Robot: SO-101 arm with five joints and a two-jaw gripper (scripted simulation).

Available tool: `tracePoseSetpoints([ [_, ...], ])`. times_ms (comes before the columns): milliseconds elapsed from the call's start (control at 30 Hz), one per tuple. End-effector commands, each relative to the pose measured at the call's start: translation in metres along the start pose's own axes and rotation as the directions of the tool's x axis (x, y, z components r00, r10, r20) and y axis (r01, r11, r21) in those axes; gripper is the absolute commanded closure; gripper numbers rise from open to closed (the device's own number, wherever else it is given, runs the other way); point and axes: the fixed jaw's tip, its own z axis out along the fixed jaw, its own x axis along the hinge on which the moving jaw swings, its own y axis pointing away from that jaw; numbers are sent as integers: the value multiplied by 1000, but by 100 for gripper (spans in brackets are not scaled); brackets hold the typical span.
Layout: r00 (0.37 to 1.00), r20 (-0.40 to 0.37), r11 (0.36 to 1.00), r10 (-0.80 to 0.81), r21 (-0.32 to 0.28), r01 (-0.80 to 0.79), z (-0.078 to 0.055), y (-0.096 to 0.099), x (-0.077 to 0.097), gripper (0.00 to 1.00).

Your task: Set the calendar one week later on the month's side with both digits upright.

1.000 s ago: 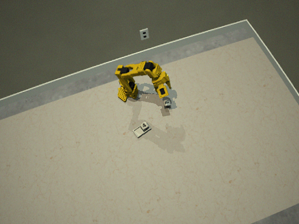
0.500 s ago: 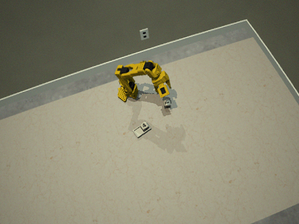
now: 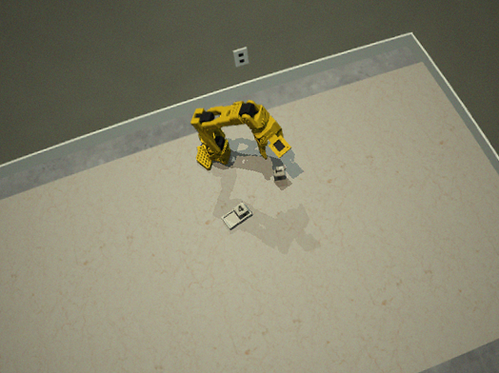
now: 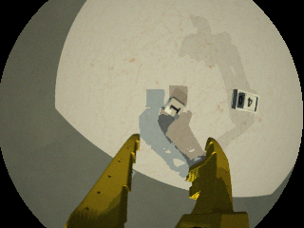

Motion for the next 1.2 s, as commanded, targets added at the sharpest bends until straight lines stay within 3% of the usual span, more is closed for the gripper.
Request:
tracePoseSetpoints([
  [0, 992, 45, 992, -116, -44, 118, -7, 4, 0, 65],
  [200, 938, 52, 938, -342, -37, 344, -5, 4, 5, 65],
  [433, 813, 59, 814, -579, -27, 581, -2, 3, 10, 65],
  [500, 813, 59, 814, -579, -27, 581, -2, 3, 10, 65],
  [967, 530, 66, 530, -846, -12, 848, 2, 0, 17, 65],
  [1167, 479, 67, 480, -875, -9, 877, 2, 0, 18, 65],
])
